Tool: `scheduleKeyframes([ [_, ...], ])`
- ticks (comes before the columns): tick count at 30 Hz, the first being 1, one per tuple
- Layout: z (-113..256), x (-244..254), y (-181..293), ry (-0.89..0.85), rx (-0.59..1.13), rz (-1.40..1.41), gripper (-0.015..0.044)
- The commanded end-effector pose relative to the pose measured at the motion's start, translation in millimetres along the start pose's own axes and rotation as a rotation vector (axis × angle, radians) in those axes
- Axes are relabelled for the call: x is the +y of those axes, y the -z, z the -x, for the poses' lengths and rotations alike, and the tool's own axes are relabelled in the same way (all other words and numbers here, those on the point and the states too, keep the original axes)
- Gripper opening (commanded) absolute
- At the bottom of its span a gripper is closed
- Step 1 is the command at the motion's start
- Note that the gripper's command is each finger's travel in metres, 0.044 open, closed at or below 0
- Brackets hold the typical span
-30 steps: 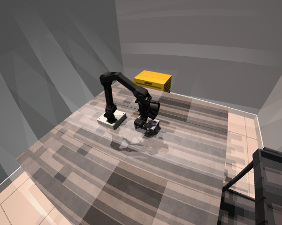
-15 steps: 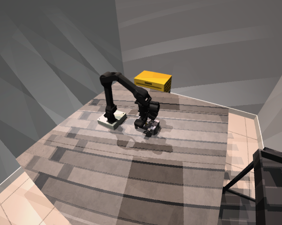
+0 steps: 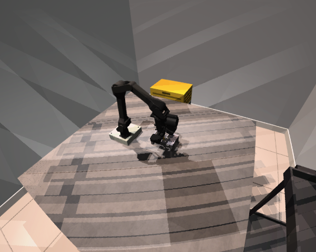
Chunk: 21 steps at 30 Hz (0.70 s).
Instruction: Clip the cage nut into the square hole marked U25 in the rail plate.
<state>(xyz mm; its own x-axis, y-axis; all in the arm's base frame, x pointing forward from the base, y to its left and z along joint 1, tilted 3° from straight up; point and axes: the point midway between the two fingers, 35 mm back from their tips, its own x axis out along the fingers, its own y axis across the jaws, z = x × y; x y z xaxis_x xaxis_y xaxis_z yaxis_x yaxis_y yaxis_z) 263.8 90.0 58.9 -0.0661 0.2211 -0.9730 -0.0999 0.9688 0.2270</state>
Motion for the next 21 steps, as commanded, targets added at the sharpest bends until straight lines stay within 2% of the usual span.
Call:
scheduleKeyframes([
  [1, -0.2, -0.1, -0.3, -0.009, -0.001, 0.002, 0.0035],
  [21, -0.8, -2.0, -0.4, -0.043, -0.001, 0.003, 0.0035],
])
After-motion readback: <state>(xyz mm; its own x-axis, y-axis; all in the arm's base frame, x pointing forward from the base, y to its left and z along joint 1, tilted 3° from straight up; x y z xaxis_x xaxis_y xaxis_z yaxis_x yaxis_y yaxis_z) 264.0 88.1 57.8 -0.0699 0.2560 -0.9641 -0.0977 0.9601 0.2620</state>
